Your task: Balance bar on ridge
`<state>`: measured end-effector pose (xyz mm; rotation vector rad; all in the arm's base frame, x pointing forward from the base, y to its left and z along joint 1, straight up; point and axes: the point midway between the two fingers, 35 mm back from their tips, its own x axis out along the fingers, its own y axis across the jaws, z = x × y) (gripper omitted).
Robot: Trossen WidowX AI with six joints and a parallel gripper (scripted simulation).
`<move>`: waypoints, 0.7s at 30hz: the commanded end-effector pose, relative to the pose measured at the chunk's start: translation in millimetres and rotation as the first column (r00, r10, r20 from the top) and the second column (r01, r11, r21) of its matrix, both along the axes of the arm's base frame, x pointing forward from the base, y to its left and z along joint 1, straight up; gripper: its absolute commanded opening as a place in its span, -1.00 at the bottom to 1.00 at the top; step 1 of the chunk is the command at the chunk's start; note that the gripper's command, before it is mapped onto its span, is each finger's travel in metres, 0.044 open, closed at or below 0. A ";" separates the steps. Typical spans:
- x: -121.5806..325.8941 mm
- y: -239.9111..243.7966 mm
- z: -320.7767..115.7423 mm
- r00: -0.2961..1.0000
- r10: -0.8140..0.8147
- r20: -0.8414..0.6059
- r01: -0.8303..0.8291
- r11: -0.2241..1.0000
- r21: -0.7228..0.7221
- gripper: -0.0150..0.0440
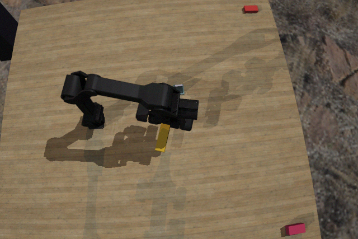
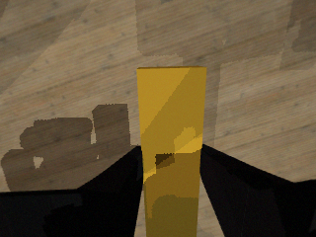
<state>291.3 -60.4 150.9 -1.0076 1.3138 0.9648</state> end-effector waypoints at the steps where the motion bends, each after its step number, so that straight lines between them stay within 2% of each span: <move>1: 8.9 11.9 0.7 1.000 0.021 -0.002 -0.021 1.000 0.003 -0.49; 21: 42.7 72.7 3.4 0.991 0.134 0.000 -0.134 0.991 0.006 -0.49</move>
